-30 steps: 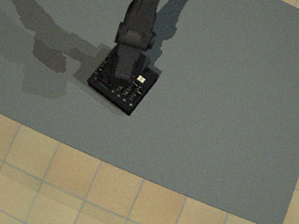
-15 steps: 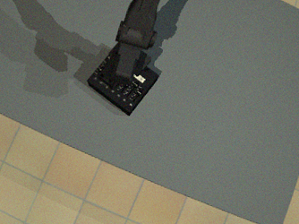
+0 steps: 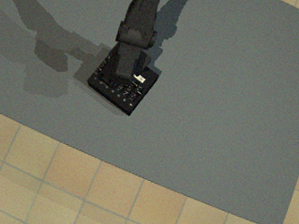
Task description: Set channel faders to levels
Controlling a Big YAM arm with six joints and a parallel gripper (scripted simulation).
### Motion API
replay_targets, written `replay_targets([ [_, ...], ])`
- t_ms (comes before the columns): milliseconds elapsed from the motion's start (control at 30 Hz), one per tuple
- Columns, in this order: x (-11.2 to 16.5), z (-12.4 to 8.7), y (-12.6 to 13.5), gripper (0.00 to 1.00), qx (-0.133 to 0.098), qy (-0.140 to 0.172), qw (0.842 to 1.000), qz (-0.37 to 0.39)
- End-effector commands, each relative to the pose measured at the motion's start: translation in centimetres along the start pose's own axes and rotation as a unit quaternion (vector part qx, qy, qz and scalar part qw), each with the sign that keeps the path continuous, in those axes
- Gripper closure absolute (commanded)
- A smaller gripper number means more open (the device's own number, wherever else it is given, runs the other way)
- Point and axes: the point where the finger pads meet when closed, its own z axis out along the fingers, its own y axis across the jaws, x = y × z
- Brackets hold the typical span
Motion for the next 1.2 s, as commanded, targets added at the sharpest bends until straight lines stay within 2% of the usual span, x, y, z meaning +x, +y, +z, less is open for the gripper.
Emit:
replay_targets([
  [0, -0.8, -1.18, 0.62, 1.0, -0.008, -0.022, 1.0, -0.001],
  [1167, -1.42, -1.41, 1.02, 1.0, -0.009, -0.024, 1.0, -0.003],
])
